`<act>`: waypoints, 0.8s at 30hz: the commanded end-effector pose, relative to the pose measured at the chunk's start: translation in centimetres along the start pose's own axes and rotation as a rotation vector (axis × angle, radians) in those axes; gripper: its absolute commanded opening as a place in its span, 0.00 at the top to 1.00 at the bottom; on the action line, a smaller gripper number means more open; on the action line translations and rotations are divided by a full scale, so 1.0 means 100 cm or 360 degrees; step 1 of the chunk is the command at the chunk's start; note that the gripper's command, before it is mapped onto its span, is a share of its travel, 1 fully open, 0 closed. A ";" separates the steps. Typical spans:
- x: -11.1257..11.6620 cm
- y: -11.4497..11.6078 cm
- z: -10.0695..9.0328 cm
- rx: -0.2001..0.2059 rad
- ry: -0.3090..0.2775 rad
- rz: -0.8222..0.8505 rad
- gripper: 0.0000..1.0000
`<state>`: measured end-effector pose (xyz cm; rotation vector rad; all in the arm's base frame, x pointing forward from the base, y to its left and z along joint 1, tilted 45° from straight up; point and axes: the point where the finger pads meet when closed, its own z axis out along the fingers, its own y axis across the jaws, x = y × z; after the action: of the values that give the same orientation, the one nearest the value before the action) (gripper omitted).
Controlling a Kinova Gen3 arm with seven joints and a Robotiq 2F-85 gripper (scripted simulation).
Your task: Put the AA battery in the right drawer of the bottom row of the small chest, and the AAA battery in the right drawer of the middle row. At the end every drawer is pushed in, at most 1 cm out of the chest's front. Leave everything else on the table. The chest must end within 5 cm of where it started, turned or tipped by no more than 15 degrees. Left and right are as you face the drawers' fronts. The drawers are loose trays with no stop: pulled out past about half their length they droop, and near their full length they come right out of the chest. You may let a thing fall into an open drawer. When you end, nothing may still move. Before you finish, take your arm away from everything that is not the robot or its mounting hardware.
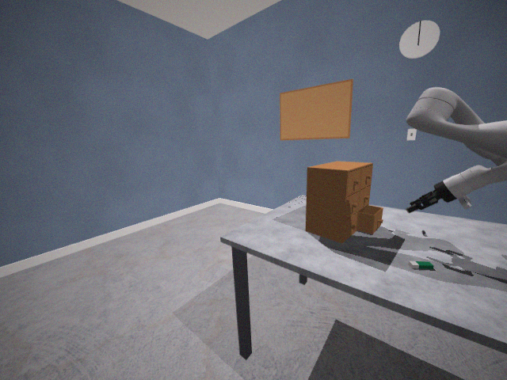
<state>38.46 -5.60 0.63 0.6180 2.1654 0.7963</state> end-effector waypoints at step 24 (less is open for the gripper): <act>0.005 -0.004 -0.007 0.0014 0.0013 0.0020 0.00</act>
<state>37.41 -5.76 0.39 0.6389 2.1763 0.7994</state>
